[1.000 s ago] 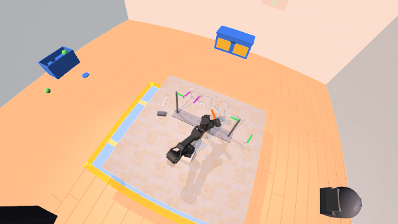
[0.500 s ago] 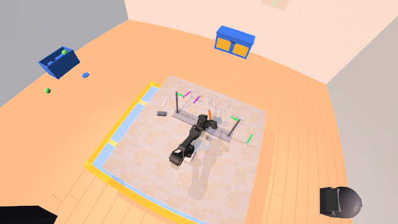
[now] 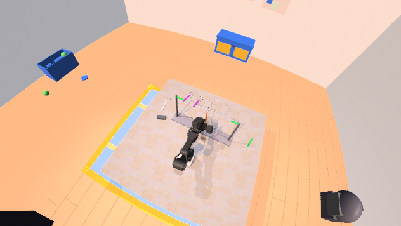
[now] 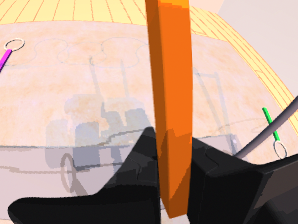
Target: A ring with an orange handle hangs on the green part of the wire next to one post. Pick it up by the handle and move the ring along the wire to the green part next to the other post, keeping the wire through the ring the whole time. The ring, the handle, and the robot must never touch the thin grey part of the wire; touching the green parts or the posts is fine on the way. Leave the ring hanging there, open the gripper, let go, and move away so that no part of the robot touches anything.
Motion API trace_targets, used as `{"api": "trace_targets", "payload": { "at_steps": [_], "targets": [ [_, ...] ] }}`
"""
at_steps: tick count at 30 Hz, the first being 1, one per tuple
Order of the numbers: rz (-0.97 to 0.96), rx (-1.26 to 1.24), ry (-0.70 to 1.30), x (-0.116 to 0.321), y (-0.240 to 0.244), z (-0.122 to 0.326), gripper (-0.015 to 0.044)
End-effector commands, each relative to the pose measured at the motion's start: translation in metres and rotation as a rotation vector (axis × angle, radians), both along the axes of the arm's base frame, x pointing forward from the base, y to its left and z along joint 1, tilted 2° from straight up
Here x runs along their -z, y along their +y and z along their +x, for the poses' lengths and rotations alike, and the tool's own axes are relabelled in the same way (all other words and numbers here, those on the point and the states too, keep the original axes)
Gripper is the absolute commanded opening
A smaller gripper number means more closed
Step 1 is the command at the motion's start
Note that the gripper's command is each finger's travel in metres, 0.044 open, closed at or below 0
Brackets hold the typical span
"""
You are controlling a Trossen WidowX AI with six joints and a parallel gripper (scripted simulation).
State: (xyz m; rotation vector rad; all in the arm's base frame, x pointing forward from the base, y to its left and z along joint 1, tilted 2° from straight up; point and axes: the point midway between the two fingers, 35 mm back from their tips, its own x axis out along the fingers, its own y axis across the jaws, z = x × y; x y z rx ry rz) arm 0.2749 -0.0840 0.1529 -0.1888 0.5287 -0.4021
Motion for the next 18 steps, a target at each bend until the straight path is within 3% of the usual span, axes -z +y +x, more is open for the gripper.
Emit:
{"api": "trace_targets", "payload": {
  "at_steps": [1,18],
  "targets": [
    [0.075,0.005,-0.024,-0.001,0.012,0.004,-0.015],
    [0.224,0.004,-0.059,0.0,0.045,0.012,-0.015]
  ]
}}
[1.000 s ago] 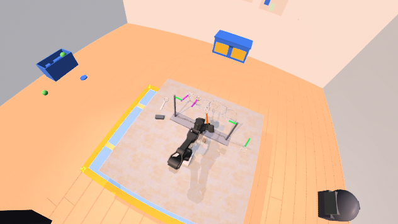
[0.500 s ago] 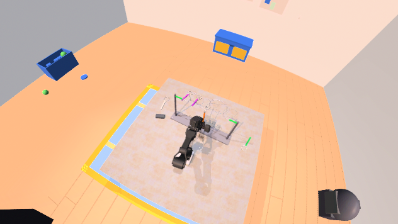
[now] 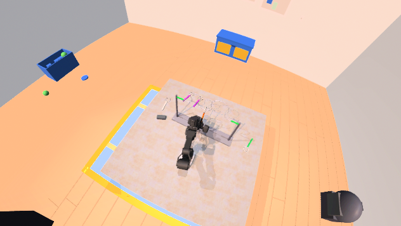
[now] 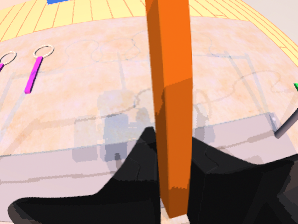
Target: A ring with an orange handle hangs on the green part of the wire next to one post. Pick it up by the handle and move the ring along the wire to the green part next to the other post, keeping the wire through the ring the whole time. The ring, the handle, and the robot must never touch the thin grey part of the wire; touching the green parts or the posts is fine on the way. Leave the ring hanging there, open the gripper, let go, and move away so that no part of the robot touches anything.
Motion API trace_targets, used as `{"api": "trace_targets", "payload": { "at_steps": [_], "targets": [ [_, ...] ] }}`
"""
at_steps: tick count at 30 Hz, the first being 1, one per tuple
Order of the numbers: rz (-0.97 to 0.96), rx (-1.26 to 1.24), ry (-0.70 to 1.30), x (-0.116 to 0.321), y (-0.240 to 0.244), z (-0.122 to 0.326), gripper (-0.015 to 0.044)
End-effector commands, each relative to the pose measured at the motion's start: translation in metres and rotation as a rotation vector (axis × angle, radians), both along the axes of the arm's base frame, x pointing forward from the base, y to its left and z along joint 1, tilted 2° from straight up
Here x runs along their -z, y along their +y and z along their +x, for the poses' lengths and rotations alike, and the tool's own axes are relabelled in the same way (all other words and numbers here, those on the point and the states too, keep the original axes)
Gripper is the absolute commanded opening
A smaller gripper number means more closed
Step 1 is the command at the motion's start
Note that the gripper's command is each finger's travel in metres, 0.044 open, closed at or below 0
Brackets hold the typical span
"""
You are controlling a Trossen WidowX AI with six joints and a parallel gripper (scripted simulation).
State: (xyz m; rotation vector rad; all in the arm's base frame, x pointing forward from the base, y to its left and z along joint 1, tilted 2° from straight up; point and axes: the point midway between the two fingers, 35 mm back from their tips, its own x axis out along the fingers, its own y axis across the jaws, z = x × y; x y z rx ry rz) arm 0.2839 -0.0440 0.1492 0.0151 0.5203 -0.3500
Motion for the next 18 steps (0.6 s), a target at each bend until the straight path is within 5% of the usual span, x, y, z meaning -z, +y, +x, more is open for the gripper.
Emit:
{"api": "trace_targets", "payload": {
  "at_steps": [1,18],
  "targets": [
    [0.025,0.004,-0.014,-0.004,0.007,0.003,-0.015],
    [0.088,0.004,-0.03,-0.004,0.03,0.008,-0.015]
  ]
}}
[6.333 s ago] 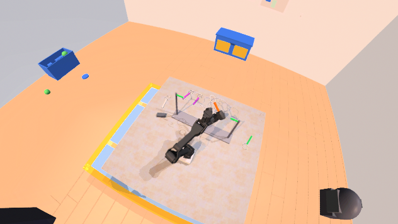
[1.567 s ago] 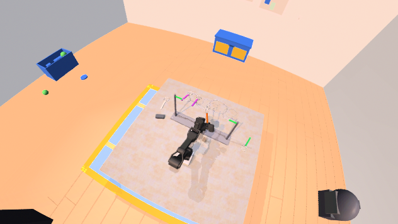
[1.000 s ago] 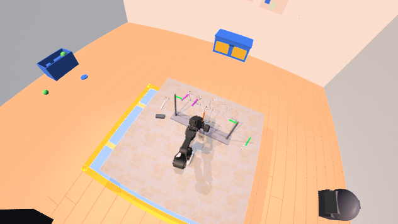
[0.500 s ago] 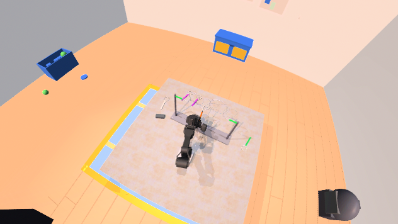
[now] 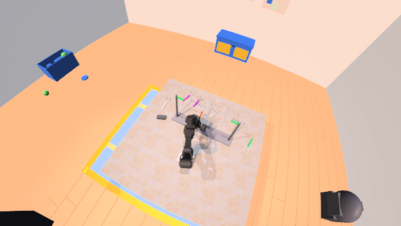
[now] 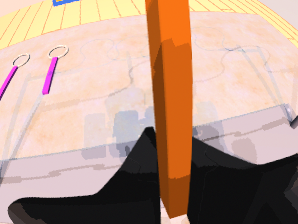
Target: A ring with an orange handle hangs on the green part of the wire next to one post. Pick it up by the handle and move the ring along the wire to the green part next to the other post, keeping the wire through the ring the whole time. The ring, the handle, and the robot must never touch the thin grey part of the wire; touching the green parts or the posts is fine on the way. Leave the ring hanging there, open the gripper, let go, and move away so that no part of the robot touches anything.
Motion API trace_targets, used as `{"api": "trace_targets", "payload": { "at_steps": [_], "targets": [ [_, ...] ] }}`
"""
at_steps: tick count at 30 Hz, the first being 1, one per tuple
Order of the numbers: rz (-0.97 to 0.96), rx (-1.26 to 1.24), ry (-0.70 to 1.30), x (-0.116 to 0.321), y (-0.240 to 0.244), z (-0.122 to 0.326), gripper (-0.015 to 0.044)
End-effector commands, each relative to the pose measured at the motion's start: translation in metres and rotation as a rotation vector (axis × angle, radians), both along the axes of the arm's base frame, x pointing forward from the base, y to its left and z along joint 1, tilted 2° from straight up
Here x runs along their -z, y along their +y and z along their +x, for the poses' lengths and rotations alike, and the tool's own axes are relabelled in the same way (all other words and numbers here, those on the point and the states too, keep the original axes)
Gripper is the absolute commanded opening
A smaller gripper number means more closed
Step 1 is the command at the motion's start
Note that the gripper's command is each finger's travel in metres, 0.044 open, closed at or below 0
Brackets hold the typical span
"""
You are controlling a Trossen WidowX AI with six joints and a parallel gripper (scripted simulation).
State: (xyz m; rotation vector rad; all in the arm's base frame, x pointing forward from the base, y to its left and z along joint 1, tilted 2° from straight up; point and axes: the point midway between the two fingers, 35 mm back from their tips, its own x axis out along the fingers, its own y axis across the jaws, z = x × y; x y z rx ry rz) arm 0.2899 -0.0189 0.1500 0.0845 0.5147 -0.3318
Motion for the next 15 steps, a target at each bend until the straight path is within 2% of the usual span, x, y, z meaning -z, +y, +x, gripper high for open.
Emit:
{"api": "trace_targets", "payload": {
  "at_steps": [1,15],
  "targets": [
    [0.025,0.004,-0.014,-0.004,0.007,0.003,-0.015],
    [0.193,0.003,-0.054,-0.008,0.039,0.01,-0.015]
  ]
}}
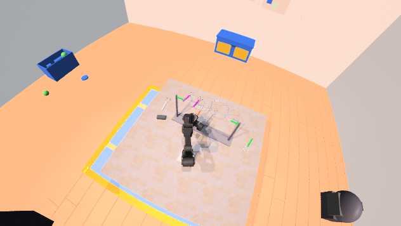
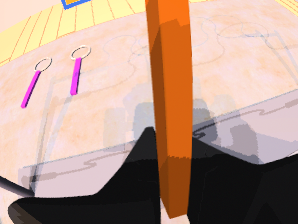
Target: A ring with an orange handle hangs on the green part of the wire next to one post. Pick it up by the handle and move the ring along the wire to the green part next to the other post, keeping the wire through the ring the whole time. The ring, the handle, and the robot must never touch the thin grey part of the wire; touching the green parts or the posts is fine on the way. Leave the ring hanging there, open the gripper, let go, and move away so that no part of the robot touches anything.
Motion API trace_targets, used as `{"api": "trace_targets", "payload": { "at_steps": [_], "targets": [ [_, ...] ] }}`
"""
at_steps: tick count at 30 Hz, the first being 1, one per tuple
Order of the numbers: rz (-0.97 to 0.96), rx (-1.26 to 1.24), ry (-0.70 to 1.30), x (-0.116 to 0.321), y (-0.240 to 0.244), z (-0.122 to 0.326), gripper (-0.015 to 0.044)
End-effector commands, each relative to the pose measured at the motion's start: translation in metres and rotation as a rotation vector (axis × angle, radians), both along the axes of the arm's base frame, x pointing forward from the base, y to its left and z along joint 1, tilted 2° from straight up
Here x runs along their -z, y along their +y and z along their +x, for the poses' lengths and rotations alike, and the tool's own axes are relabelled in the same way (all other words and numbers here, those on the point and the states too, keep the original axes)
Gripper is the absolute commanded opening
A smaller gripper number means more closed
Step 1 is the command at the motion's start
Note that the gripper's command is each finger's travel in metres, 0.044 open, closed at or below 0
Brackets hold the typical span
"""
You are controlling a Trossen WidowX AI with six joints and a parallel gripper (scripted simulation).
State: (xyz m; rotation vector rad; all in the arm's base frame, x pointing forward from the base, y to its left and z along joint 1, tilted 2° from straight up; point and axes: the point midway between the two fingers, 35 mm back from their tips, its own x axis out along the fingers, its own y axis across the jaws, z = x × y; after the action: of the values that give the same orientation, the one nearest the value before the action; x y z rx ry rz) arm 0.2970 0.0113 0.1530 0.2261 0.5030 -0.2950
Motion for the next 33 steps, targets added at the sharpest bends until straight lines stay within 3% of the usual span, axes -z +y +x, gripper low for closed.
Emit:
{"api": "trace_targets", "payload": {
  "at_steps": [1,33],
  "targets": [
    [0.07,0.002,-0.024,-0.006,0.012,0.004,-0.015],
    [0.718,0.001,-0.179,-0.065,0.094,0.023,-0.015]
  ]
}}
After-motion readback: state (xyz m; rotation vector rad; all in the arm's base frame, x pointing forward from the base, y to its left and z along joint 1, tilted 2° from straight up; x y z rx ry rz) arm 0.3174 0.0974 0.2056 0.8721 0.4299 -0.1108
